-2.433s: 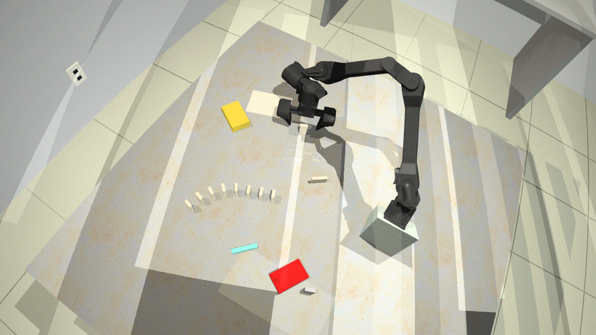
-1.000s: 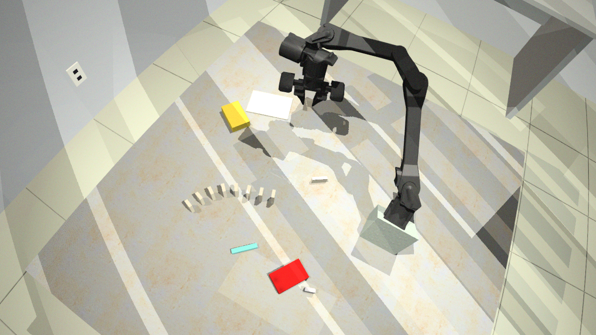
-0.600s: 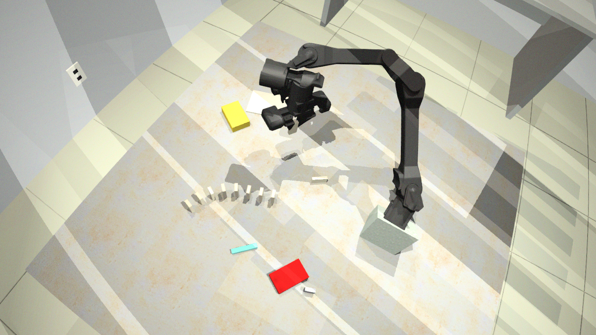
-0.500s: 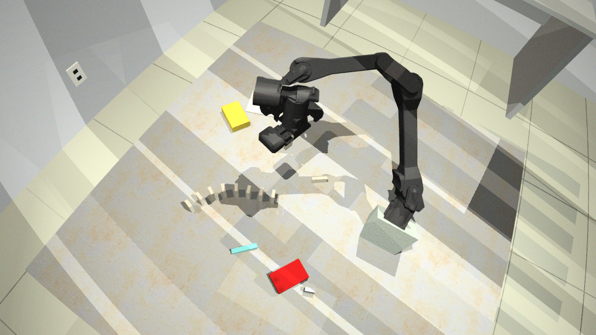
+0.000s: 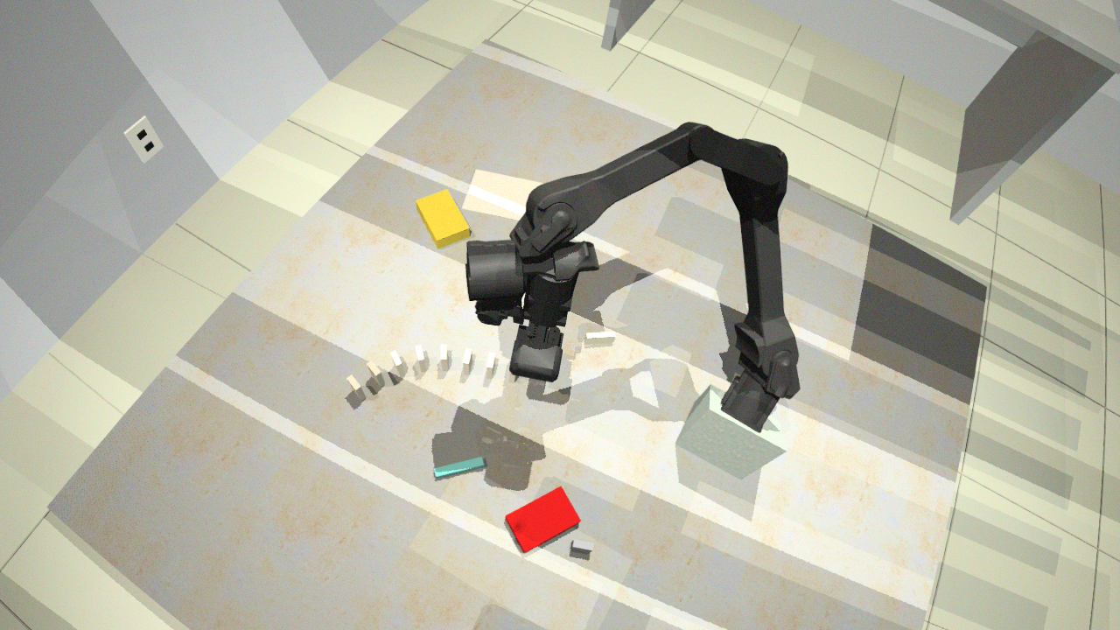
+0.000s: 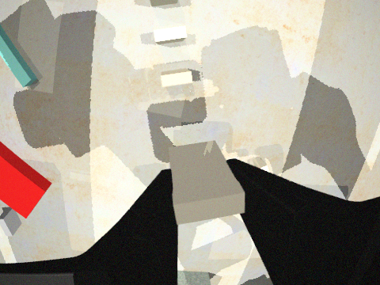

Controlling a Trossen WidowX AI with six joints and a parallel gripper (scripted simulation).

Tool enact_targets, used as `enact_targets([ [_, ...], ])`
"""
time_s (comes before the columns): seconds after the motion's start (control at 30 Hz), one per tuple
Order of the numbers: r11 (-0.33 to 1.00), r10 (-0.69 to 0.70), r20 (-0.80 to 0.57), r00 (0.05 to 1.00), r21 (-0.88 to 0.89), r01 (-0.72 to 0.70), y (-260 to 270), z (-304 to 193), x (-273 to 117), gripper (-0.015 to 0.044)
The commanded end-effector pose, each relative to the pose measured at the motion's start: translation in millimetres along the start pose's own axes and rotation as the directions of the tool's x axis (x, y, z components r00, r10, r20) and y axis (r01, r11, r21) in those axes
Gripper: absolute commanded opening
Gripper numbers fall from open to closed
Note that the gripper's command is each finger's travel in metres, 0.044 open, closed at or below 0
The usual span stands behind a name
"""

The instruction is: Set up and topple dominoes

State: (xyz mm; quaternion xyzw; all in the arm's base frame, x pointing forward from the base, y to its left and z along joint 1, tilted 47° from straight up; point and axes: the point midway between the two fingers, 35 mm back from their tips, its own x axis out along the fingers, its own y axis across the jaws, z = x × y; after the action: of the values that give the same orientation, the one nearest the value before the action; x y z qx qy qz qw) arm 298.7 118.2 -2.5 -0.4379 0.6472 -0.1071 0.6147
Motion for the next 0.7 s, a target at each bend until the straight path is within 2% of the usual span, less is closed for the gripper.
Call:
enact_targets([
  [0.0, 1.000, -0.004, -0.018, 1.000, -0.015, 0.004, 0.8, -1.2, 26.9, 0.0107],
  [0.47, 1.000, -0.012, -0.021, 1.000, -0.013, 0.012, -1.8, -7.8, 114.4, 0.0107],
  [0.67, 1.000, -0.014, -0.023, 1.000, -0.013, 0.014, -2.2, -10.1, 122.9, 0.0107],
])
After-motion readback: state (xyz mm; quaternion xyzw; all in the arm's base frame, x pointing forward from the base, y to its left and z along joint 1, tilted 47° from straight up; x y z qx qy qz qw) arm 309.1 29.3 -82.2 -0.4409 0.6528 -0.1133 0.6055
